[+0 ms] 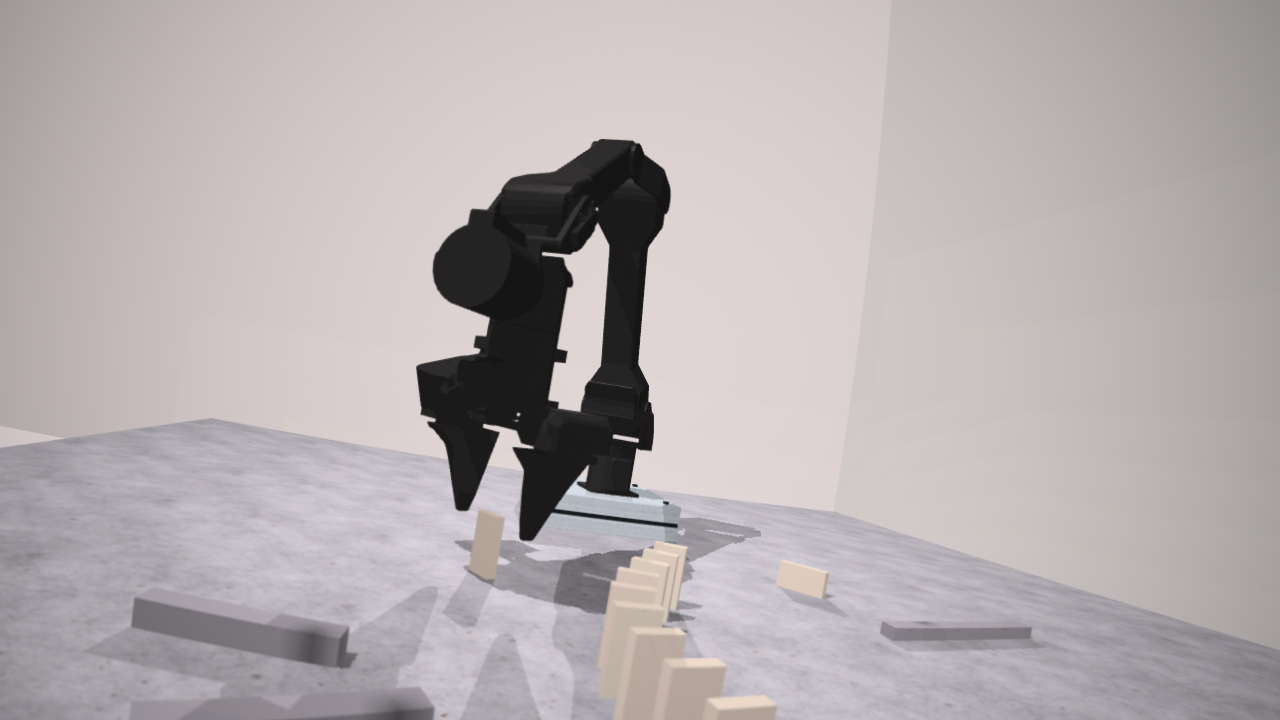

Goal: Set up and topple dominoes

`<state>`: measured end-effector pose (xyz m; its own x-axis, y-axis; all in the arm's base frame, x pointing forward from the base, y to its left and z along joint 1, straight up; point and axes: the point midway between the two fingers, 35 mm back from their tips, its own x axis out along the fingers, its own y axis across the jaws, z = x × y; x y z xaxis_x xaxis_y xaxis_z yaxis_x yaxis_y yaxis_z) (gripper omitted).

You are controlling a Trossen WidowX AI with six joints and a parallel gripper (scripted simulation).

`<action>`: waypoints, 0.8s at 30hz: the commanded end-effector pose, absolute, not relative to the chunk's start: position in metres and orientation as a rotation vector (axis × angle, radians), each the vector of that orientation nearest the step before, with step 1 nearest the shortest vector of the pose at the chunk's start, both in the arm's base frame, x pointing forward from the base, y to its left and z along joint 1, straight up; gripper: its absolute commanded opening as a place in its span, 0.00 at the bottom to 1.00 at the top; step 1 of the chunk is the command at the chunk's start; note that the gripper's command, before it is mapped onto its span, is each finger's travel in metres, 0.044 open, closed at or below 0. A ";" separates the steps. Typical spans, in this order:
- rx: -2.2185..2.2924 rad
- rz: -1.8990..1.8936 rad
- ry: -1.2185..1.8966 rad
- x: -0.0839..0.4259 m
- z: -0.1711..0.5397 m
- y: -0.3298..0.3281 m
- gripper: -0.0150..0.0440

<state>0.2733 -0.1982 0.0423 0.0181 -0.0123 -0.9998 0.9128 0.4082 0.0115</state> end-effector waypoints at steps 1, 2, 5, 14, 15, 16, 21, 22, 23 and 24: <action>0.889 -0.897 1.349 0.273 0.038 -0.199 1.00; 0.889 -0.897 1.349 0.273 0.036 -0.199 1.00; 0.889 -0.897 1.349 0.274 0.031 -0.199 1.00; 0.889 -0.897 1.349 0.273 0.024 -0.199 0.91; 0.889 -0.897 1.349 0.273 0.024 -0.199 0.87; 0.889 -0.897 1.349 0.273 0.024 -0.199 0.82; 0.889 -0.897 1.349 0.273 0.024 -0.199 0.60; 0.889 -0.897 1.349 0.273 0.024 -0.199 0.56; 0.889 -0.897 1.349 0.273 0.024 -0.199 0.51; 0.889 -0.897 1.349 0.273 0.024 -0.199 0.47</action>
<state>0.2744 -0.1991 0.0252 0.0256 -0.0184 -0.9995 0.9127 0.4083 0.0158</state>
